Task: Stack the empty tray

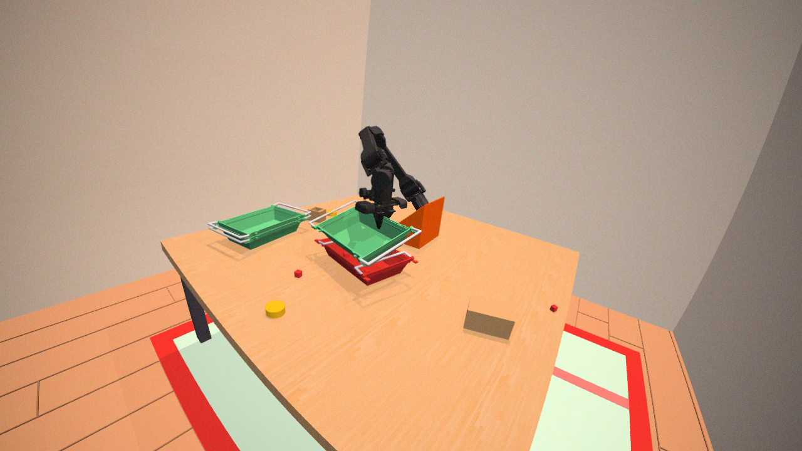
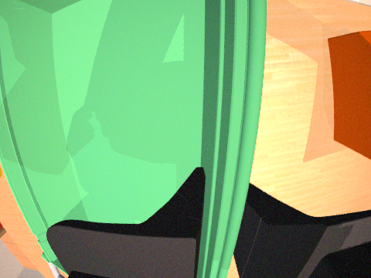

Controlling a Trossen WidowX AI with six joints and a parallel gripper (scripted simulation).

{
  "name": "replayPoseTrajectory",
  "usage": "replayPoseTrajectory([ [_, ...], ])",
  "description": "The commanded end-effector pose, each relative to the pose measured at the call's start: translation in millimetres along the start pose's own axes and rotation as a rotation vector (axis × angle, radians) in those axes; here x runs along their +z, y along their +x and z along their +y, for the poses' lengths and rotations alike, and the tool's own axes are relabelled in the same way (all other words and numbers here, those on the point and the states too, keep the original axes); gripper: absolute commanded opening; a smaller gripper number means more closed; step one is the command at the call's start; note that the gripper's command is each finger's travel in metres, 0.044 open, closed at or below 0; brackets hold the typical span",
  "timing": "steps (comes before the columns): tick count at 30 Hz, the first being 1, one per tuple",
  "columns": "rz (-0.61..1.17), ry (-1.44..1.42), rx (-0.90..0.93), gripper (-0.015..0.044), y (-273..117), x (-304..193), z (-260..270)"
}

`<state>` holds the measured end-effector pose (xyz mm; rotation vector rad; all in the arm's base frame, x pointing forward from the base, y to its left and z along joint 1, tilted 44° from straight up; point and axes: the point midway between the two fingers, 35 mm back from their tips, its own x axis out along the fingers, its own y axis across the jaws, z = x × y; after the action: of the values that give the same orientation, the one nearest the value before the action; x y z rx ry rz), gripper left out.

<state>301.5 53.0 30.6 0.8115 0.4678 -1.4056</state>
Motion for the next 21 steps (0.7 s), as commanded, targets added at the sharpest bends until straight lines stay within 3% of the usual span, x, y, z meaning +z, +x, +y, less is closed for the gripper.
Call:
replayPoseTrajectory([
  [1, 0.0, -0.004, -0.022, 0.0, 5.6, 1.0, -4.6],
  [21, 0.0, -0.004, -0.022, 0.0, 14.3, 0.9, -8.7],
])
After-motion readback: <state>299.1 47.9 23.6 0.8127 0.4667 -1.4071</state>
